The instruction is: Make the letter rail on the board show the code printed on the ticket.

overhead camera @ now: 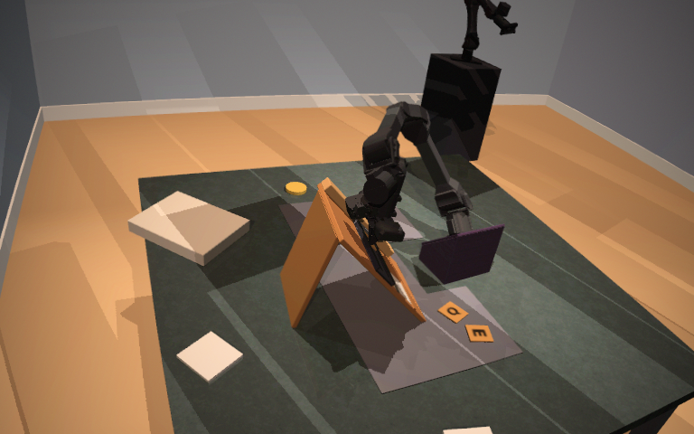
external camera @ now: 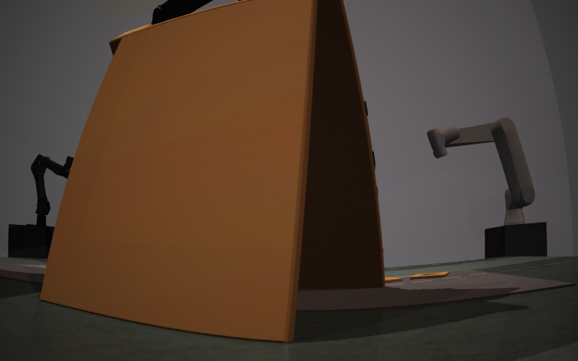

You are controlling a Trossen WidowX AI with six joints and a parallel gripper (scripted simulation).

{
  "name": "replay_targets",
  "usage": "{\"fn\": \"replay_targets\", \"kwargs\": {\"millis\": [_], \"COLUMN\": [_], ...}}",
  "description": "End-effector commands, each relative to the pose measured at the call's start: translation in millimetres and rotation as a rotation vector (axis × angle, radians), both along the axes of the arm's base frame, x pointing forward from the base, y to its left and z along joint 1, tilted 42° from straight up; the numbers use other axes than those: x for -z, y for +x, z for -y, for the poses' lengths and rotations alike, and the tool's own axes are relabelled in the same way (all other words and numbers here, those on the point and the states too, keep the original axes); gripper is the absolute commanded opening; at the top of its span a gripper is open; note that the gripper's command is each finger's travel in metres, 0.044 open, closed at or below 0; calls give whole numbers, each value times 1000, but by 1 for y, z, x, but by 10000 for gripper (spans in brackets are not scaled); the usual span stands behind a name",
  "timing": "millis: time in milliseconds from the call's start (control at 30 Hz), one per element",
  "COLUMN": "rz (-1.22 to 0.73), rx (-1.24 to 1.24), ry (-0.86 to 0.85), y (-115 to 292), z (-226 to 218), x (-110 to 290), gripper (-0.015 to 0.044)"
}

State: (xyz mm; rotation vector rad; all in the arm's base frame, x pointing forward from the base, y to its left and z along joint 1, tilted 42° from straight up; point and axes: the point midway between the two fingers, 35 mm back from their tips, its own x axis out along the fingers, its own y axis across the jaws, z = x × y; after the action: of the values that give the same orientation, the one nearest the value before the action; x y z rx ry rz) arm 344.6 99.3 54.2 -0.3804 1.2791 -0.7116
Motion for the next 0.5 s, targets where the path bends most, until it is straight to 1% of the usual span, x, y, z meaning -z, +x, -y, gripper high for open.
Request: {"fn": "replay_targets", "kwargs": {"millis": [0, 300, 467], "rz": [-2, -2, -2], "rx": [-6, -6, -6], "ry": [-4, -5, -4], "y": [0, -1, -5], "z": [1, 3, -4], "x": [-1, -3, -4], "gripper": [0, 0, 0]}}
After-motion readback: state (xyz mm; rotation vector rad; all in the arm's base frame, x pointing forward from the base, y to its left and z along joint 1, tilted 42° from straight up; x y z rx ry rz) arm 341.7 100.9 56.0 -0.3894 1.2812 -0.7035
